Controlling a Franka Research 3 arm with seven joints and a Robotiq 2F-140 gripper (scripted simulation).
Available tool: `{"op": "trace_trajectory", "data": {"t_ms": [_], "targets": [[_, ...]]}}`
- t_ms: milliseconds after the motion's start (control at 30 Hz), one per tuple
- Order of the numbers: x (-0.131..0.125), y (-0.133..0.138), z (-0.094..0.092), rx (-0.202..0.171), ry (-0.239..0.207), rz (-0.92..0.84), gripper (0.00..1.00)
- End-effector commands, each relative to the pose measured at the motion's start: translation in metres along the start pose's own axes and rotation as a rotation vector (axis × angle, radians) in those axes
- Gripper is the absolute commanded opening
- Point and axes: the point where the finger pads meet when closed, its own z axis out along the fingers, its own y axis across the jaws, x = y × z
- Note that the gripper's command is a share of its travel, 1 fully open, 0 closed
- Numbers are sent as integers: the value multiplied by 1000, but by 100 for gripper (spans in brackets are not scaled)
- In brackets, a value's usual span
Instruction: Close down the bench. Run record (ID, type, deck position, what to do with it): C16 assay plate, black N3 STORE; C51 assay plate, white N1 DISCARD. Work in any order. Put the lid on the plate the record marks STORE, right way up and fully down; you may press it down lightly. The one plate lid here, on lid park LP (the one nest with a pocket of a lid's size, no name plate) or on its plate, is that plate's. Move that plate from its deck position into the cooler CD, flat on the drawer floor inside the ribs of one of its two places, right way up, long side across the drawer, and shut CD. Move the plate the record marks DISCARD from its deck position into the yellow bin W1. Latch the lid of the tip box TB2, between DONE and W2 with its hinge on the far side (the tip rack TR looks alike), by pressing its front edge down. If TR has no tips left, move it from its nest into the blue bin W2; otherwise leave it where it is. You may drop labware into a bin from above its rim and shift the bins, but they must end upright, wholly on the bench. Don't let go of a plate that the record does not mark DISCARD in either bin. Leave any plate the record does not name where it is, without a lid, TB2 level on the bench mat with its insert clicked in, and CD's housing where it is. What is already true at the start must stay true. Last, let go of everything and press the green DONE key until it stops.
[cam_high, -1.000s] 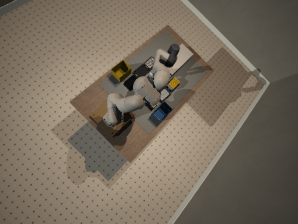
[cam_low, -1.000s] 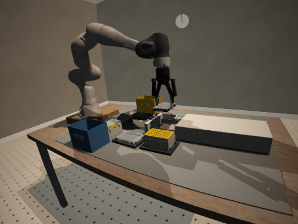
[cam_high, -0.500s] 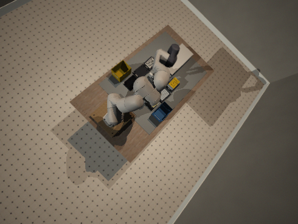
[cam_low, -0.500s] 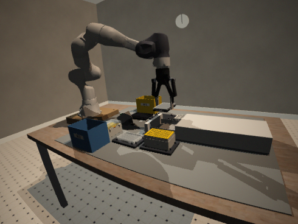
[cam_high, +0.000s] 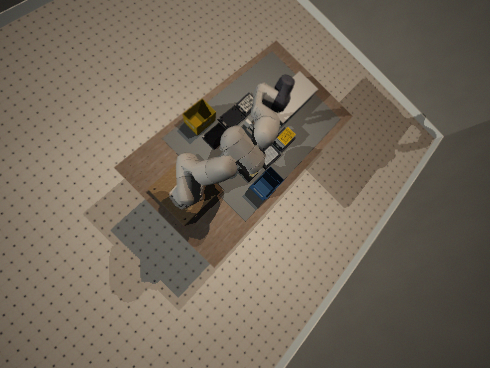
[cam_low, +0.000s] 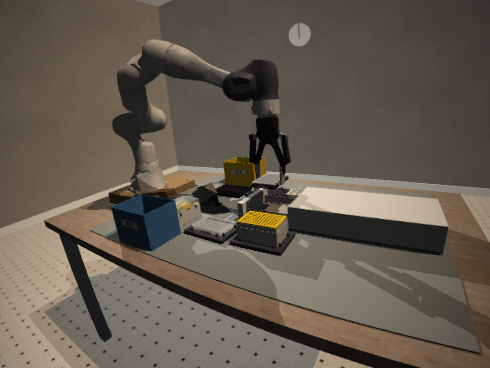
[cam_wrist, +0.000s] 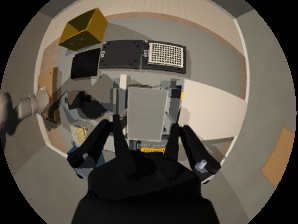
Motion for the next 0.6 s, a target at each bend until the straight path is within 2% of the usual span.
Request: {"op": "trace_trajectory", "data": {"t_ms": [0, 567], "targets": [[2, 2, 5, -5, 0, 3, 0], [3, 3, 25, -5, 0, 3, 0]]}}
